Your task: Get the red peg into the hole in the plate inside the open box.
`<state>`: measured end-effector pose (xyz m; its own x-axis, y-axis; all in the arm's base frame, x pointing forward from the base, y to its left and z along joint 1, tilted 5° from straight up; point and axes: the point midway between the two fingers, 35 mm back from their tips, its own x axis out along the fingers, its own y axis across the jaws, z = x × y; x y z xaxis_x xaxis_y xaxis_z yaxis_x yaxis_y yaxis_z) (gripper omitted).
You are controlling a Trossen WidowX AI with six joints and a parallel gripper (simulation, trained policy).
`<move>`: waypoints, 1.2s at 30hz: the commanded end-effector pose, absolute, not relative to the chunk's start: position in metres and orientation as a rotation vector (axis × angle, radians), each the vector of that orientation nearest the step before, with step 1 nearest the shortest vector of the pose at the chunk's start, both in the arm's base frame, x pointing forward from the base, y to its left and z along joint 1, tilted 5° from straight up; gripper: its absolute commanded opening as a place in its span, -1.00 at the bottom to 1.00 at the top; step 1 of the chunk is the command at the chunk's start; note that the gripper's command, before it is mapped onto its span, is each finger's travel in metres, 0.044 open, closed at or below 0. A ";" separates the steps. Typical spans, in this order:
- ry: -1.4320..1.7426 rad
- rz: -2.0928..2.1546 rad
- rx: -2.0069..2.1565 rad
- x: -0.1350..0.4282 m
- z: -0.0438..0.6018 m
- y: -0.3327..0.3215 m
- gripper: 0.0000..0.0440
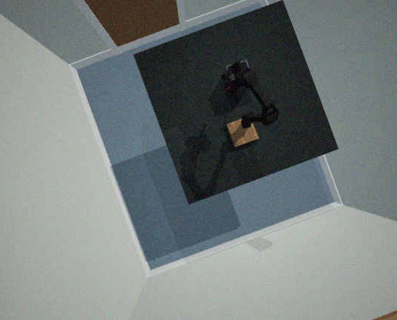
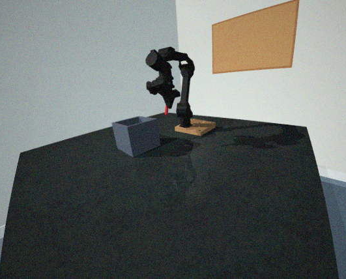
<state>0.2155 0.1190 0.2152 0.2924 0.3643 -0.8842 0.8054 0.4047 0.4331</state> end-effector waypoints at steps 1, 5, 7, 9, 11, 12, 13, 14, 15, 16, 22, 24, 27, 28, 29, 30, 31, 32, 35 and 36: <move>1.238 -0.442 1.181 0.223 0.228 0.100 -1.00; 1.201 -0.497 1.176 0.230 0.231 0.082 -1.00; 1.191 -0.528 1.174 0.232 0.230 0.074 -1.00; 1.186 -0.559 1.172 0.235 0.229 0.066 -1.00; 1.184 -0.588 1.170 0.237 0.227 0.059 -1.00; 1.184 -0.601 1.170 0.239 0.226 0.056 -1.00; 1.184 -0.614 1.170 0.240 0.225 0.052 -1.00; 1.184 -0.626 1.170 0.242 0.224 0.049 -1.00; 1.185 -0.637 1.171 0.243 0.224 0.046 -1.00; 1.185 -0.647 1.172 0.245 0.223 0.043 -1.00; 1.195 -0.700 1.178 0.255 0.217 0.027 -1.00; 1.200 -0.712 1.181 0.258 0.215 0.022 -1.00; 1.210 -0.727 1.185 0.263 0.212 0.016 -1.00; 1.214 -0.731 1.187 0.265 0.211 0.014 -1.00; 1.217 -0.735 1.188 0.267 0.210 0.012 -1.00; 1.221 -0.739 1.189 0.269 0.208 0.010 -1.00; 1.225 -0.742 1.190 0.270 0.207 0.009 -1.00; 1.228 -0.745 1.190 0.272 0.205 0.007 -1.00; 1.239 -0.752 1.192 0.277 0.200 0.002 -1.00; 1.243 -0.754 1.192 0.279 0.198 0.000 -1.00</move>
